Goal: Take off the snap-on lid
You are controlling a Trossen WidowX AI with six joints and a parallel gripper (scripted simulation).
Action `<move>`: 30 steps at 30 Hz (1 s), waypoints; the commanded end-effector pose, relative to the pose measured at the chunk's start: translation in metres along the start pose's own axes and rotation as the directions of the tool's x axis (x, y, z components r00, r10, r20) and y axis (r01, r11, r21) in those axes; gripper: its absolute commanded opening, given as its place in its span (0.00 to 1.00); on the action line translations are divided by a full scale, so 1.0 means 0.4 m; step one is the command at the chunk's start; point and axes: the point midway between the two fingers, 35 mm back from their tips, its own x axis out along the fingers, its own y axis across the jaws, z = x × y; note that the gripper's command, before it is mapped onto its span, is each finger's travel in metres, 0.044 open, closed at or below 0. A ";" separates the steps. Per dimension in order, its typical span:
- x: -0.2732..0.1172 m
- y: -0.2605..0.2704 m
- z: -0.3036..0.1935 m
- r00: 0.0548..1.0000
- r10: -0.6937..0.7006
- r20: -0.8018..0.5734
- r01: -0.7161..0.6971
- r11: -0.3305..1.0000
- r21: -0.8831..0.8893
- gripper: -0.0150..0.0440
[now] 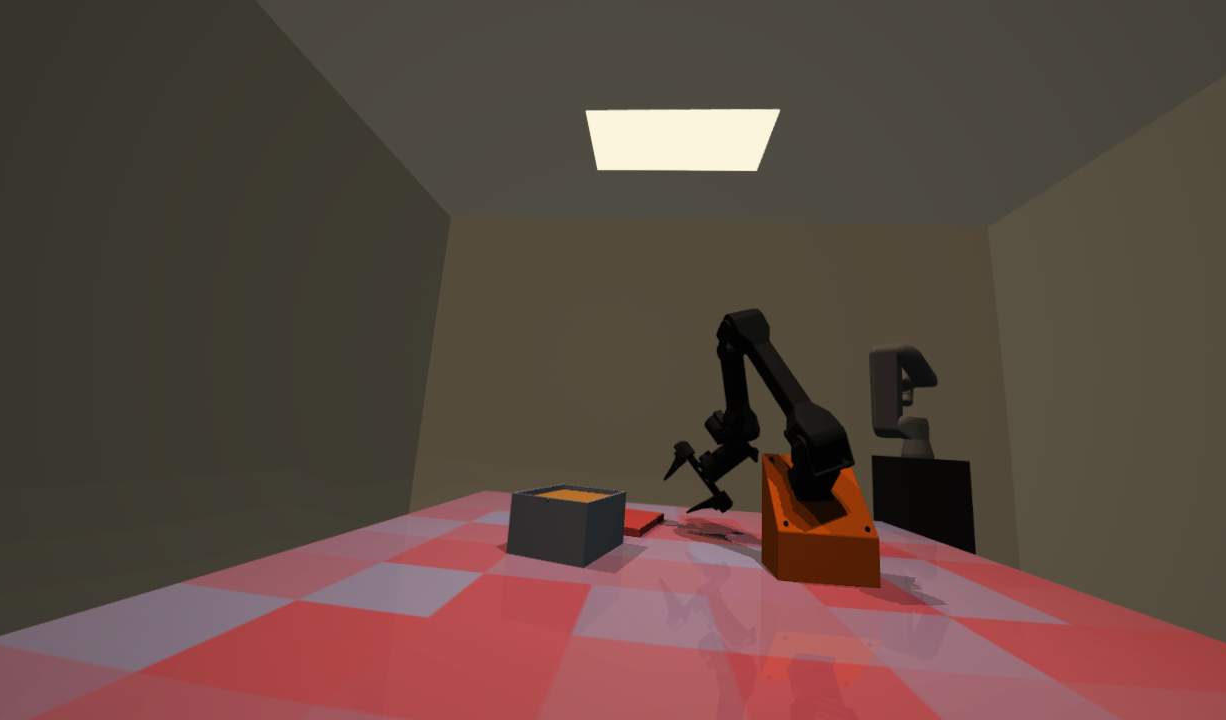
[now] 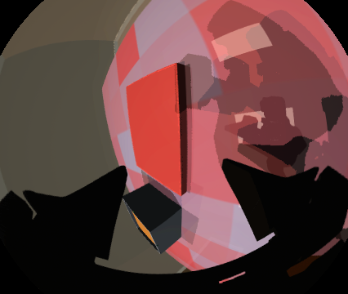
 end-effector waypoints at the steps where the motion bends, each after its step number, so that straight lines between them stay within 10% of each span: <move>1: -0.019 0.013 -0.001 1.000 0.003 -0.004 -0.003 1.000 -0.006 1.00; 30: -0.146 0.084 0.003 1.000 0.001 0.000 -0.001 1.000 -0.006 1.00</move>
